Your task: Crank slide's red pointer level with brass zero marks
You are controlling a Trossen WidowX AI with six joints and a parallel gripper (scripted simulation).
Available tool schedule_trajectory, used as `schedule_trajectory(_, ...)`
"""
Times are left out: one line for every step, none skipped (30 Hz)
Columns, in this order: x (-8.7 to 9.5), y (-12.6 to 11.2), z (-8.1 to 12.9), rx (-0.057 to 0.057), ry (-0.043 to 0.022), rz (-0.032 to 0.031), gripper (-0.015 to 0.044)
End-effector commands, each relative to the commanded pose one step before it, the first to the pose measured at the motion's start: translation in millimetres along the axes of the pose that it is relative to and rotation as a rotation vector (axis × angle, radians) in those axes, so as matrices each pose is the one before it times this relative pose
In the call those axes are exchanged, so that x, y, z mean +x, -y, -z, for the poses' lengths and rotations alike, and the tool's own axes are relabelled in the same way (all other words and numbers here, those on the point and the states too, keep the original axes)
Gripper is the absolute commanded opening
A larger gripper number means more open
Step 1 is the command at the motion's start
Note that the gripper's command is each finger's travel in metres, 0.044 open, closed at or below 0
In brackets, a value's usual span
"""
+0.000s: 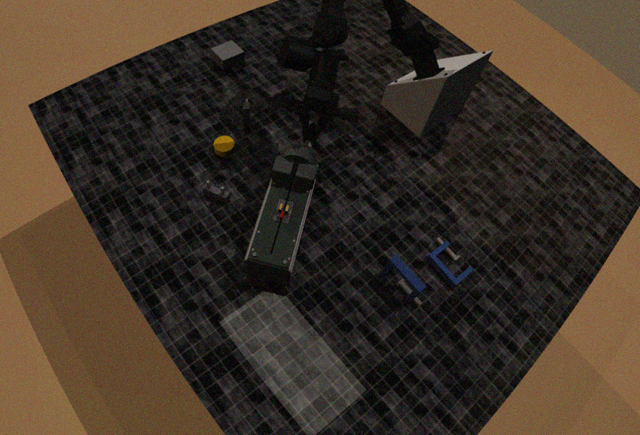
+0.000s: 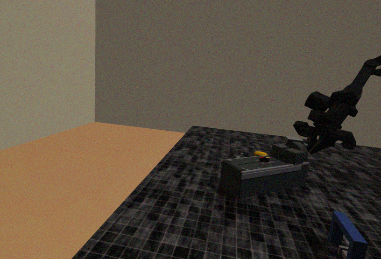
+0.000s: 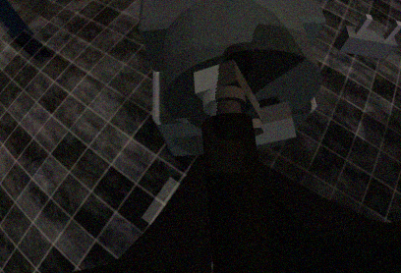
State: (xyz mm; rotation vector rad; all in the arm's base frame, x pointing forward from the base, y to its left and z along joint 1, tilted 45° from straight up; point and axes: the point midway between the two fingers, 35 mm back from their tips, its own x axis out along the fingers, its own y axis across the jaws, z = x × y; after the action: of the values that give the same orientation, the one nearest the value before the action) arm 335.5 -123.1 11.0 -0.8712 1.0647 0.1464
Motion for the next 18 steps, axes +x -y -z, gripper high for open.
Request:
schedule_trajectory(-3.09,8.38,-2.52,0.0001,0.00910,0.02332,0.0000)
schedule_trajectory(0.00,0.11,0.00,0.0000,0.00000,0.00000,0.0000)
schedule_trajectory(0.00,0.10,0.00,0.0000,0.00000,0.00000,0.0000)
schedule_trajectory(0.00,0.10,0.00,0.0000,0.00000,0.00000,0.0000)
schedule_trajectory(0.00,0.10,0.00,0.0000,0.00000,0.00000,0.0000)
schedule_trajectory(0.00,0.10,0.00,0.0000,0.00000,0.00000,0.0000)
schedule_trajectory(0.00,0.10,0.00,0.0000,0.00000,0.00000,0.0000)
schedule_trajectory(0.00,0.00,0.00,0.0000,0.00000,0.00000,0.0000)
schedule_trajectory(0.00,0.20,0.00,0.0000,0.00000,0.00001,0.0000)
schedule_trajectory(0.00,0.10,0.00,0.0000,0.00000,0.00000,0.0000)
schedule_trajectory(0.00,0.00,0.00,0.0000,0.00000,0.00000,0.0000)
schedule_trajectory(0.00,0.19,0.00,0.0000,0.00000,0.00001,0.0000)
schedule_trajectory(0.00,0.00,0.00,0.0000,0.00000,0.00000,0.0000)
schedule_trajectory(0.00,0.19,0.00,0.0000,0.00000,0.00001,0.0000)
schedule_trajectory(0.00,0.00,0.00,0.0000,0.00000,0.00000,0.0000)
schedule_trajectory(0.00,0.18,0.00,0.0000,0.00000,0.00001,0.0000)
schedule_trajectory(0.00,0.00,0.00,0.0000,0.00000,0.00000,0.0000)
schedule_trajectory(0.00,0.18,0.00,0.0000,0.00000,0.00001,0.0000)
